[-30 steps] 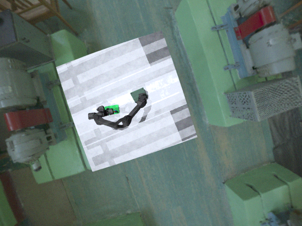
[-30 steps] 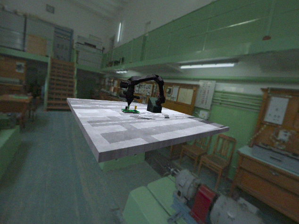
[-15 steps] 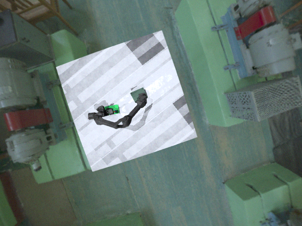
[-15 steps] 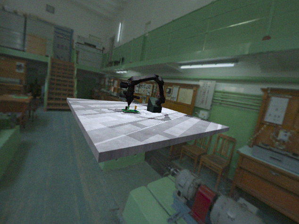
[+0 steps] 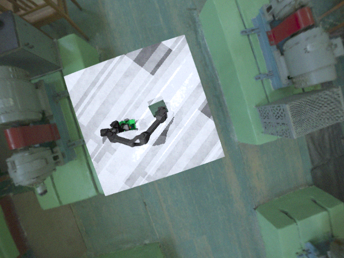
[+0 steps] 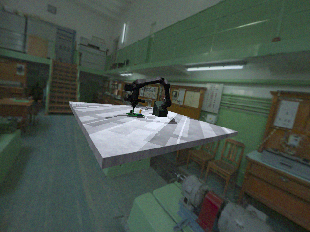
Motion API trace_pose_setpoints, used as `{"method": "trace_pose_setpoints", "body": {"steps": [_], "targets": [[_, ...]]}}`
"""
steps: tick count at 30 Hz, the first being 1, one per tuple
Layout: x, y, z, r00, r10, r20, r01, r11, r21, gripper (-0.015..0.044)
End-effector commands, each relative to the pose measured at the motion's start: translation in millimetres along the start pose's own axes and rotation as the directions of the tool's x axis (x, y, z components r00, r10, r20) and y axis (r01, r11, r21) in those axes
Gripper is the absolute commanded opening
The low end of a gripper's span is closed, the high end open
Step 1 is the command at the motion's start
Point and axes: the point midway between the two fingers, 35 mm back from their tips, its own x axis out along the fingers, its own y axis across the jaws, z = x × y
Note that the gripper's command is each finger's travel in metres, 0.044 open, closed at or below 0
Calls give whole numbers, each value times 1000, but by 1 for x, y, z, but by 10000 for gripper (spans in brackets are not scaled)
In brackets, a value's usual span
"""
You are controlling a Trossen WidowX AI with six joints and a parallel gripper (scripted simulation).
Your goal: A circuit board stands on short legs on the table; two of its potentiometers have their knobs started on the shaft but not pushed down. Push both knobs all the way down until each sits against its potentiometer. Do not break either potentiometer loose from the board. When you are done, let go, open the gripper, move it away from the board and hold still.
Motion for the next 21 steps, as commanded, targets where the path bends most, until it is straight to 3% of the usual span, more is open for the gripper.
{"method": "trace_pose_setpoints", "body": {"steps": [1,21], "targets": [[3,1,-1,1000,2,-3,-2,1000,1,0],[5,1,-1,1000,2,-3,-2,1000,1,0]]}}
